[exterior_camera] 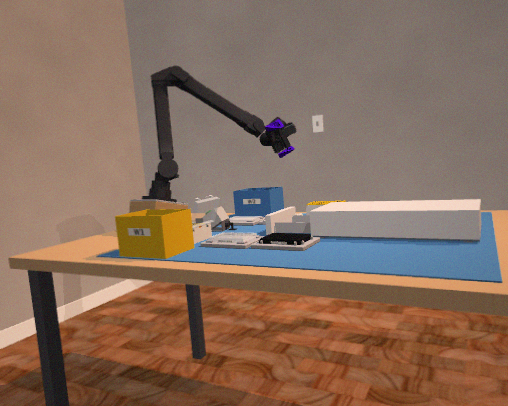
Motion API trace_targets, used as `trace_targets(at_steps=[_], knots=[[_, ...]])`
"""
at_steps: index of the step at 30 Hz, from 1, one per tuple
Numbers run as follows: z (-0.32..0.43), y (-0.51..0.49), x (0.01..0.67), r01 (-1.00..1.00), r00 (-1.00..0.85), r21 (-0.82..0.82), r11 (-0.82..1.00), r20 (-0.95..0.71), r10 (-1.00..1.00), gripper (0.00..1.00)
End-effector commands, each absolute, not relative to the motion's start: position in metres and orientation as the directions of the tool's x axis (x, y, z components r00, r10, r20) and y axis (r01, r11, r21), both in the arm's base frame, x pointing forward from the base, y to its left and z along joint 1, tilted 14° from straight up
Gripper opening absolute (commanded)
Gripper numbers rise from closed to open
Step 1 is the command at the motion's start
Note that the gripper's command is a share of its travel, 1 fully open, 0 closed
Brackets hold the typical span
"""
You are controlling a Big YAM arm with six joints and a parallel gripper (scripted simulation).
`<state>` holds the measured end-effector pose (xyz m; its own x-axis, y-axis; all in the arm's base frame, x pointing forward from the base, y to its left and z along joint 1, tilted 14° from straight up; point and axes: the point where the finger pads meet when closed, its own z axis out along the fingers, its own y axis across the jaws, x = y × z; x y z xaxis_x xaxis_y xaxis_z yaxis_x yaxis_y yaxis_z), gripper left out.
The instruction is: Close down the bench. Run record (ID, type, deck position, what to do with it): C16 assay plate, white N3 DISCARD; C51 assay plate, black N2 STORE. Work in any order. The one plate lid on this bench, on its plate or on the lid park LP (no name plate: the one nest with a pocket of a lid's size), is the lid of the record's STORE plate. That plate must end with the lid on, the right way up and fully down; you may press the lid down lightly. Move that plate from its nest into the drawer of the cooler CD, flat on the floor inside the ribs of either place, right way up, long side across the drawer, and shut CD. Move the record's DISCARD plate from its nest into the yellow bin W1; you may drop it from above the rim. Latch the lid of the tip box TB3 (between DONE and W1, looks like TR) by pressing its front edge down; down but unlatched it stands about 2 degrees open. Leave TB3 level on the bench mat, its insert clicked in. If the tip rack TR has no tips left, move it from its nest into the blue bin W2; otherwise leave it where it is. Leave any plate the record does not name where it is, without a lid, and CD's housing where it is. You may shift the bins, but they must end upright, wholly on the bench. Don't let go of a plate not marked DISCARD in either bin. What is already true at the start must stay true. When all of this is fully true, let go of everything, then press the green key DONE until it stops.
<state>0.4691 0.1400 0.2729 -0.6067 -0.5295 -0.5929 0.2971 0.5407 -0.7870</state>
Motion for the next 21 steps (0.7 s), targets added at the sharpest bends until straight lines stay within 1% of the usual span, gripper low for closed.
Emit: trace_targets(at_steps=[1, 17, 18, 21], knots=[[0.278, 0.14, 0.47, 0.305, -0.602, -0.781, 0.545, -0.602, -0.525, 1.0], [0.278, 0.14, 0.47, 0.305, -0.602, -0.781, 0.545, -0.602, -0.525, 1.0], [0.312, 0.134, 0.481, 0.341, -0.58, -0.728, 0.595, -0.661, -0.476, 0.0], [0.301, 0.122, 0.488, 0.307, -0.597, -0.74, 0.599, -0.64, -0.484, 0.0]])
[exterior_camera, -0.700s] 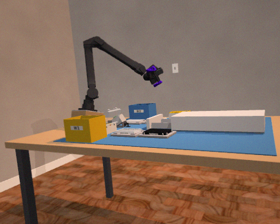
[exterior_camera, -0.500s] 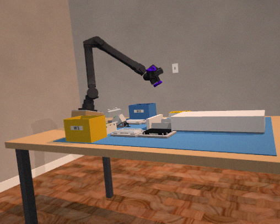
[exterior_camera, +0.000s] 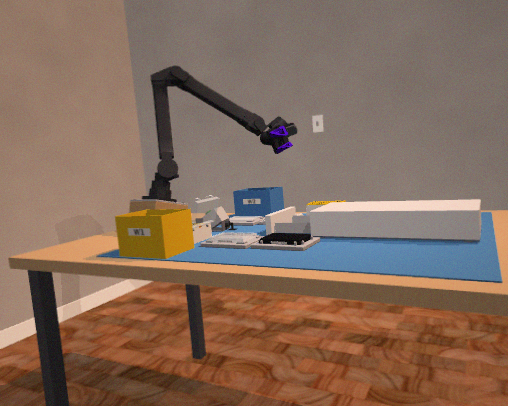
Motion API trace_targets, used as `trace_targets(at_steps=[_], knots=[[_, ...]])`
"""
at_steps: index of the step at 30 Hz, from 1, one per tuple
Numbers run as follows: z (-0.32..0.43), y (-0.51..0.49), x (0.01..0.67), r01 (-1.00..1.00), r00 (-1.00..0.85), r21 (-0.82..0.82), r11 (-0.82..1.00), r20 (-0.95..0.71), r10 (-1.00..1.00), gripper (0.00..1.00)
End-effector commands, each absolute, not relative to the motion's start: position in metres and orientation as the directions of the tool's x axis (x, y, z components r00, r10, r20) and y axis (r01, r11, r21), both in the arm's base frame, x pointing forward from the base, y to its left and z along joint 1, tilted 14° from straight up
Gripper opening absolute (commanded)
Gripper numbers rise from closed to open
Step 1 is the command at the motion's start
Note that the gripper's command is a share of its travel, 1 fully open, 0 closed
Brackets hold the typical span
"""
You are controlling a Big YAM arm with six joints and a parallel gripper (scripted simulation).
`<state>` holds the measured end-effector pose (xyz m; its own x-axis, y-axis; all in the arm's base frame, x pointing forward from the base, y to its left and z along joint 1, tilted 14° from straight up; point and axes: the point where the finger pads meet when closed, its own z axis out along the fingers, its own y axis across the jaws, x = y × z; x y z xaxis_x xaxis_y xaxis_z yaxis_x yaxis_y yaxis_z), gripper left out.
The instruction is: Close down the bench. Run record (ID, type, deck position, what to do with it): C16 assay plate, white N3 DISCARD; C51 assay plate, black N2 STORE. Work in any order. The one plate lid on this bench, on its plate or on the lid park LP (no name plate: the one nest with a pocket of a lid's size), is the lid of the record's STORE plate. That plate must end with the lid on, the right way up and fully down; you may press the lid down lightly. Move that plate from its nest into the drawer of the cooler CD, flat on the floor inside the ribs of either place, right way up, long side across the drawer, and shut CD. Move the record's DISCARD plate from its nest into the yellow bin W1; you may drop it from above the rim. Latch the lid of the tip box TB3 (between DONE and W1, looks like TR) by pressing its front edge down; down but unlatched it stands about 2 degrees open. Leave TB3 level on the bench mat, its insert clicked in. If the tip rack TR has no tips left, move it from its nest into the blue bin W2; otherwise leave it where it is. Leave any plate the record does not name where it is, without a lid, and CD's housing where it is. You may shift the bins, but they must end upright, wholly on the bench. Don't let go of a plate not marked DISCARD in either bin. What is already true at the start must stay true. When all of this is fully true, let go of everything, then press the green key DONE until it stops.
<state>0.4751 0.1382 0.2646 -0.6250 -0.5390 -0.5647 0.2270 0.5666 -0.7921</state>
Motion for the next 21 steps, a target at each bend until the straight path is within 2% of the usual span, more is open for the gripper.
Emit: trace_targets(at_steps=[1, 4, 13, 18, 21], knots=[[0.305, 0.119, 0.491, 0.289, -0.611, -0.733, 0.615, -0.636, -0.472, 0.0], [0.279, 0.106, 0.494, 0.221, -0.652, -0.765, 0.605, -0.577, -0.492, 0.0], [0.265, 0.082, 0.512, 0.107, -0.717, -0.744, 0.66, -0.517, -0.467, 0.0], [0.23, 0.057, 0.504, 0.04, -0.758, -0.727, 0.686, -0.469, -0.453, 0.0], [0.239, 0.049, 0.516, 0.011, -0.782, -0.683, 0.73, -0.461, -0.42, 0.0]])
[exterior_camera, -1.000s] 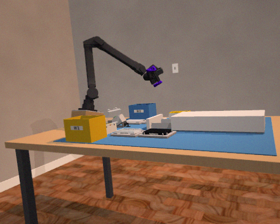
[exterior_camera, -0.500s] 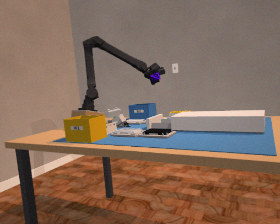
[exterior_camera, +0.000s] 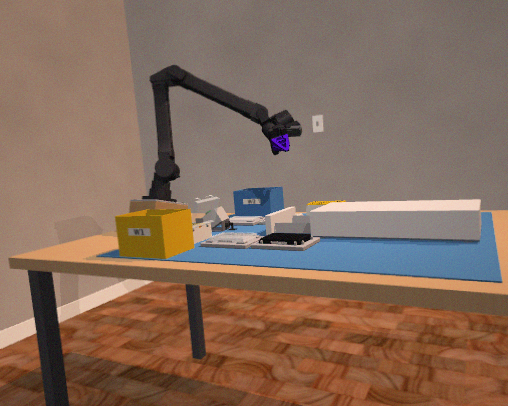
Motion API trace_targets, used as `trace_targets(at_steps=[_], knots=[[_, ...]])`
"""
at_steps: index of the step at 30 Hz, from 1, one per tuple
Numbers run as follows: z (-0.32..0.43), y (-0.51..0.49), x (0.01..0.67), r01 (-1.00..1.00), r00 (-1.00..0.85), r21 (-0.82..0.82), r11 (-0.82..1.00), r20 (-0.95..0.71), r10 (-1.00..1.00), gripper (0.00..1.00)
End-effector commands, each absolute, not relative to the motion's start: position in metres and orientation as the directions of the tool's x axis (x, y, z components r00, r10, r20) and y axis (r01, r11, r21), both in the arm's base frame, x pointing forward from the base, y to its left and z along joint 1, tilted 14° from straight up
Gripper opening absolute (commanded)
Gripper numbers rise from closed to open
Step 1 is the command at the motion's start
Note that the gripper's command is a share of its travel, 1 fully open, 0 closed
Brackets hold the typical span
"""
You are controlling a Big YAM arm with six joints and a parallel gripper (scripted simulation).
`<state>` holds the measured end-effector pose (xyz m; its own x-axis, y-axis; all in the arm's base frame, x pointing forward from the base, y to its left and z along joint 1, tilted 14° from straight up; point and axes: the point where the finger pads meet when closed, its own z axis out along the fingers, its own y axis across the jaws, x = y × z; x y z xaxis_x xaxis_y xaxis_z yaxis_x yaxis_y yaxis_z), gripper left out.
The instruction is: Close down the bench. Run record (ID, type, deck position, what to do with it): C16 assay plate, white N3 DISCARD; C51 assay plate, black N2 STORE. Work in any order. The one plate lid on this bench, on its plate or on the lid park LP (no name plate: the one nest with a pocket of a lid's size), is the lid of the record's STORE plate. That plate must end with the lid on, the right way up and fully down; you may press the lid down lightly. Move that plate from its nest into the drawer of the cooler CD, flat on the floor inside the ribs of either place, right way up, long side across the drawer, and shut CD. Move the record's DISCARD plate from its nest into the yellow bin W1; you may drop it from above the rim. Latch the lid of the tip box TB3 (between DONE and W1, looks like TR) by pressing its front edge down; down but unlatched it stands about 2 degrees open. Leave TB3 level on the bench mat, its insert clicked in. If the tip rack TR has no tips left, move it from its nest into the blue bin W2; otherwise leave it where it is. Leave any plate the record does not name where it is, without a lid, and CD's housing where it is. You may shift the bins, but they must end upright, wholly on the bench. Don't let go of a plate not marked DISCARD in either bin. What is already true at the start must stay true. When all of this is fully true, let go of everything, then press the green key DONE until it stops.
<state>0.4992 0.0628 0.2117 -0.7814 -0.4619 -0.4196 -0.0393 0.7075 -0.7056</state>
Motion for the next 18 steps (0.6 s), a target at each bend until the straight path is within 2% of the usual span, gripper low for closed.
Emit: trace_targets(at_steps=[1, 2, 9, 13, 14, 17, 18], knots=[[0.217, 0.039, 0.499, -0.025, -0.799, -0.698, 0.715, -0.416, -0.434, 0.0], [0.222, 0.037, 0.503, 0.0, -0.783, -0.69, 0.724, -0.45, -0.429, 0.0], [0.216, 0.02, 0.513, -0.051, -0.837, -0.602, 0.797, -0.409, -0.364, 0.0], [0.207, 0.004, 0.507, -0.086, -0.869, -0.531, 0.843, -0.373, -0.324, 0.0], [0.191, -0.003, 0.486, -0.118, -0.877, -0.539, 0.834, -0.336, -0.342, 0.0], [0.195, -0.012, 0.499, -0.108, -0.895, -0.467, 0.878, -0.339, -0.29, 0.0], [0.181, -0.018, 0.477, -0.133, -0.901, -0.472, 0.872, -0.309, -0.305, 0.0]])
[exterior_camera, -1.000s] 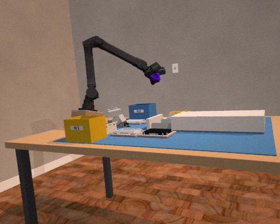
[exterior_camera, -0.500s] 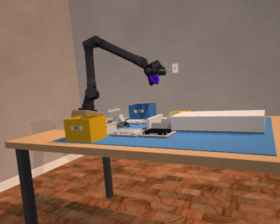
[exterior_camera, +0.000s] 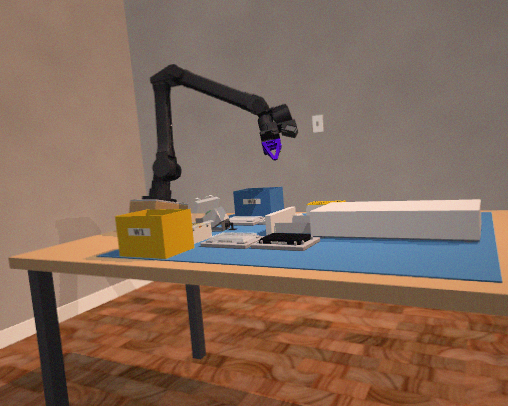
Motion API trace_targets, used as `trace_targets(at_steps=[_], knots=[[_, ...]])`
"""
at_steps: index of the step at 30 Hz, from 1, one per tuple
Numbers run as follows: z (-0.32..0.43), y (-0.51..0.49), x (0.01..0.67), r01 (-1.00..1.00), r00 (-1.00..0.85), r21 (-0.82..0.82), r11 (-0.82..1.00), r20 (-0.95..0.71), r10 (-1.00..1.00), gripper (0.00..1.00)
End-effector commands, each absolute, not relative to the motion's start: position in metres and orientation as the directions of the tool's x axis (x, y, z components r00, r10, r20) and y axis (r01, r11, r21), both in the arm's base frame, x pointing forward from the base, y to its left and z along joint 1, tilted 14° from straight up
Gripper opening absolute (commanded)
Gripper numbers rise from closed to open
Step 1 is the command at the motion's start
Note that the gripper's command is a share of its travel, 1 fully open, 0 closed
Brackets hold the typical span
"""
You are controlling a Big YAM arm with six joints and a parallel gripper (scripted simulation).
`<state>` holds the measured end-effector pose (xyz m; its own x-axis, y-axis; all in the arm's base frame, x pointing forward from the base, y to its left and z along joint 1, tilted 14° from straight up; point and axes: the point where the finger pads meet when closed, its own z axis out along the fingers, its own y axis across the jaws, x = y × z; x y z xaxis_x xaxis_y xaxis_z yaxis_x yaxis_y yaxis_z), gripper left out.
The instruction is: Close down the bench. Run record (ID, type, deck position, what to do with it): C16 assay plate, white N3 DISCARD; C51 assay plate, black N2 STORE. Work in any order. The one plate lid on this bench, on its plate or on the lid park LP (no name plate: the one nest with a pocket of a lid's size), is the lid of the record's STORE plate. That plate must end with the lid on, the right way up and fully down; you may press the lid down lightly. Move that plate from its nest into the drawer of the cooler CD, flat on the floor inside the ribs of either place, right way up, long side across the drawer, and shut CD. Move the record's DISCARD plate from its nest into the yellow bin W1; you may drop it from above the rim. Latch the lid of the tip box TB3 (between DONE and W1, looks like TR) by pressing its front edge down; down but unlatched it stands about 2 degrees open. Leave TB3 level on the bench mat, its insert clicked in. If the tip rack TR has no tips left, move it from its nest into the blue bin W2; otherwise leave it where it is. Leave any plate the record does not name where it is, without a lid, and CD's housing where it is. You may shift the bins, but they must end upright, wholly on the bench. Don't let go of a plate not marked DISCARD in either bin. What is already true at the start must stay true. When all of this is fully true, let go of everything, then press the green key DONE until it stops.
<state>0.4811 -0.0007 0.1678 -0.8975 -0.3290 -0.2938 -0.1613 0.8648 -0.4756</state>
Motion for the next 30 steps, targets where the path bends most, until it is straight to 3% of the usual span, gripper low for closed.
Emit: trace_targets(at_steps=[1, 15, 30], knots=[[0.188, -0.02, 0.483, -0.126, -0.903, -0.447, 0.886, -0.318, -0.289, 0.0], [0.172, -0.057, 0.443, -0.095, -0.968, -0.146, 0.985, -0.219, -0.126, 0.0], [0.176, -0.079, 0.408, 0.089, -0.99, 0.228, 0.969, -0.085, 0.111, 0.0]])
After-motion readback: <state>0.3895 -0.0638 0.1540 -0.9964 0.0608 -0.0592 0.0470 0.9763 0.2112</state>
